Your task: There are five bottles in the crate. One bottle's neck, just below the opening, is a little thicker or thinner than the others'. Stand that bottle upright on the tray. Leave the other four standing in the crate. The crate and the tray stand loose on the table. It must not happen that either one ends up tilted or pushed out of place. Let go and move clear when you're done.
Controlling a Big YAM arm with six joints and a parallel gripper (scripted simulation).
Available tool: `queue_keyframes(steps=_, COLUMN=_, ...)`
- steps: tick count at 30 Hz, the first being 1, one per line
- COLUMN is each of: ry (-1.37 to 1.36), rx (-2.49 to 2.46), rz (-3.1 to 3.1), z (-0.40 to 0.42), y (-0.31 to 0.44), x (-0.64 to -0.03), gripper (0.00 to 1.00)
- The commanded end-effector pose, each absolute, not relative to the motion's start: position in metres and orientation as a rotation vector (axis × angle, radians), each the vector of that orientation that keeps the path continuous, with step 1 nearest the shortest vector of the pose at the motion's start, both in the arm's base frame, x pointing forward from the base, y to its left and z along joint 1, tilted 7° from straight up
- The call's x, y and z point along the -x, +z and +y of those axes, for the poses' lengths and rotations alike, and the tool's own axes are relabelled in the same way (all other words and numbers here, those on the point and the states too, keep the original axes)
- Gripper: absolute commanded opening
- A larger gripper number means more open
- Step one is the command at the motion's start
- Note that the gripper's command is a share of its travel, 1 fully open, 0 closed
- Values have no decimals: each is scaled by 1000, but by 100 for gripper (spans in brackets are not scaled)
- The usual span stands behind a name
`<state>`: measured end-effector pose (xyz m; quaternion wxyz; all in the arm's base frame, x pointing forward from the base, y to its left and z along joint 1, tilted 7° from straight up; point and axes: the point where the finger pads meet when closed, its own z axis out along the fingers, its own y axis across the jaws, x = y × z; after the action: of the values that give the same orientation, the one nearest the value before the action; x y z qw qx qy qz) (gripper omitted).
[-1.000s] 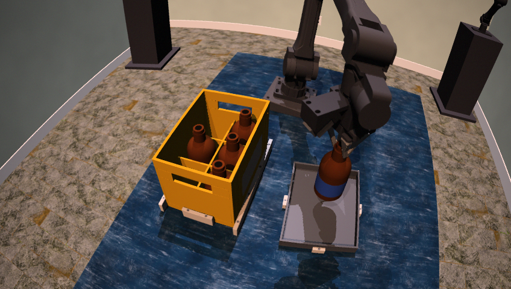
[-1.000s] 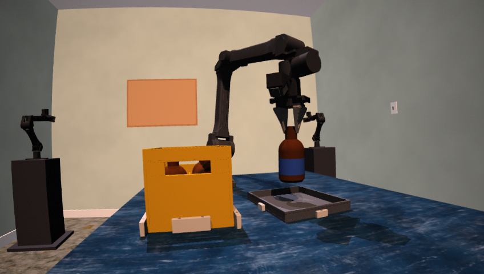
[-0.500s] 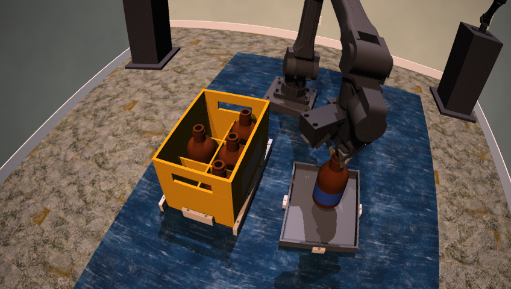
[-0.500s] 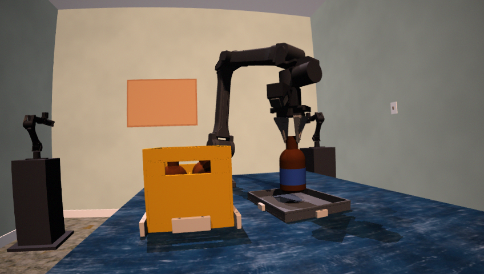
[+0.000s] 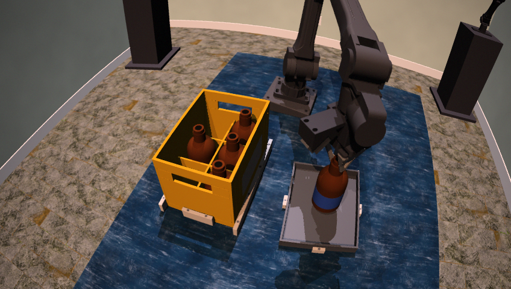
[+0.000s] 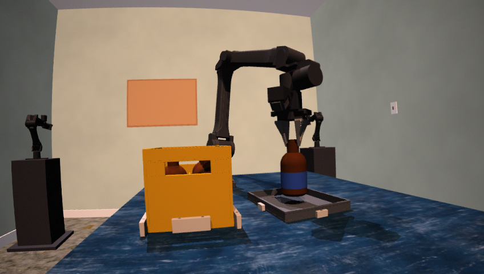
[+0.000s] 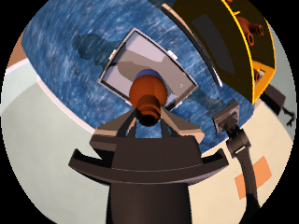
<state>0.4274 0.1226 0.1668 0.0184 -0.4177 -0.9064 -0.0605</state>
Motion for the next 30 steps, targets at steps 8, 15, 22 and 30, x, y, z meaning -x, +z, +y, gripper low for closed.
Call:
queue_keyframes(steps=8, ry=-221, rx=1313, rz=-2835, z=127, y=177, x=-436, gripper=0)
queue_keyframes(steps=15, ry=-221, rx=1313, rz=-2835, z=127, y=177, x=-436, gripper=0)
queue_keyframes(steps=22, ry=-221, rx=1313, rz=-2835, z=127, y=177, x=-436, gripper=0)
queue_keyframes(steps=30, ry=-221, rx=1313, rz=-2835, z=127, y=177, x=-436, gripper=0)
